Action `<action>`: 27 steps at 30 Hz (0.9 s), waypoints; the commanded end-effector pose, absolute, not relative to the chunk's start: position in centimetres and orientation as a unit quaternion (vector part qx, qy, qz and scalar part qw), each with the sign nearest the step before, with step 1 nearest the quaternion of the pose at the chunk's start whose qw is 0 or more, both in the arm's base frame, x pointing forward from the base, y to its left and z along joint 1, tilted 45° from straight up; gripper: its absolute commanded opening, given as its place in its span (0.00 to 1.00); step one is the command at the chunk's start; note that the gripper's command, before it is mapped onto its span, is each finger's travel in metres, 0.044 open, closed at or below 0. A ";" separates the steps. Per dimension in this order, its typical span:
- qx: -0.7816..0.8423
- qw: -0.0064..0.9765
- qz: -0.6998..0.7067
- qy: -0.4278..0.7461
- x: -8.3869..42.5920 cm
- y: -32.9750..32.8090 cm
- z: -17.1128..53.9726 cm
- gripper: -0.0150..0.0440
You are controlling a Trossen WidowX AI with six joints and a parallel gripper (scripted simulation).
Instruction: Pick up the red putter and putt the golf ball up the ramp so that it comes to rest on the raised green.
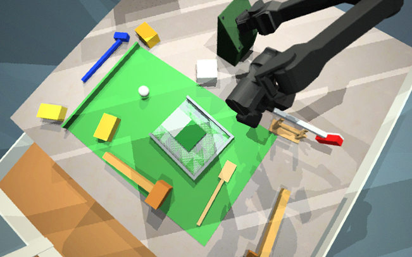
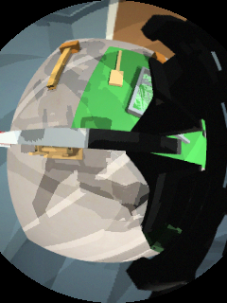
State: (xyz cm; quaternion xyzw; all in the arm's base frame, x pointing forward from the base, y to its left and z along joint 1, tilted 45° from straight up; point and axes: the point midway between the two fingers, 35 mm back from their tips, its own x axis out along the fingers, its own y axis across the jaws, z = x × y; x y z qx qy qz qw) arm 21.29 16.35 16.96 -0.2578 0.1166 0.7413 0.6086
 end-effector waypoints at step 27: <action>-0.071 0.705 0.557 0.432 29.9 1.2 4.7 0.25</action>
